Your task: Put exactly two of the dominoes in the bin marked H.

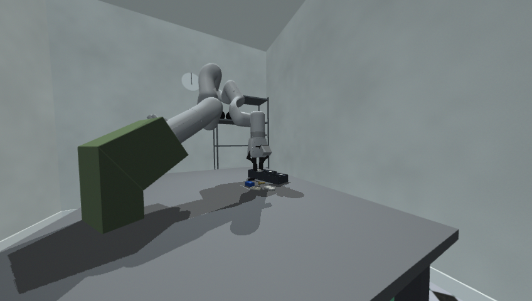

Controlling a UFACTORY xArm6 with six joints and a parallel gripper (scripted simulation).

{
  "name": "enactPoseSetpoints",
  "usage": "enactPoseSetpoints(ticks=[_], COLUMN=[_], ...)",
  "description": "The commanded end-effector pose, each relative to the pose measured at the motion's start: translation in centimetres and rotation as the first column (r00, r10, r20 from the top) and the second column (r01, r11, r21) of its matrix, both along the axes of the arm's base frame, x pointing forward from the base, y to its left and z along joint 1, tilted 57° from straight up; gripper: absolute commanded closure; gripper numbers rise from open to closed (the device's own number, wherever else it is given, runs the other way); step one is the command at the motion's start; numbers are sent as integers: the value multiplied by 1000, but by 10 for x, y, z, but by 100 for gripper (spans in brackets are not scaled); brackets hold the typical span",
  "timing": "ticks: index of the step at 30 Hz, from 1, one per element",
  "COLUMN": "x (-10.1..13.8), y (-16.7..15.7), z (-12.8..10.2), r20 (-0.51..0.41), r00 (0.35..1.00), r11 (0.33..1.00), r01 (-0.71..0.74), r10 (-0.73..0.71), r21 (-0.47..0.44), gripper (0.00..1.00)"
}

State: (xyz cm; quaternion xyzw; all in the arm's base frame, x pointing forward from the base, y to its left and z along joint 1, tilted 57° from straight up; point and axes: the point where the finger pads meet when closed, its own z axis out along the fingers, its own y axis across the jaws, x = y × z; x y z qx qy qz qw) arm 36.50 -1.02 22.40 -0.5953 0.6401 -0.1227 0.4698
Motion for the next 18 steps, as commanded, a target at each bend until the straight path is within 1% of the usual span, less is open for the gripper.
enactPoseSetpoints(ticks=[1,2,4,8,10,13,16,18], x=[3,4,4,7,7,10,12,14], y=[20,25,25,42,44,57,70,79], z=[20,24,24,41,43,56,68,76], r20=[-16,-16,-16,-16,-16,39,68,68], r00=[1000,1000,1000,1000,1000,997,990,990], r11=[1000,1000,1000,1000,1000,990,974,974], r01=[13,13,13,13,13,-64,-108,-108], r10=[-13,-13,-13,-13,-13,70,124,124], r21=[-14,-14,-14,-14,-14,-127,-198,-198], gripper=[100,100,100,100,100,100,100,100])
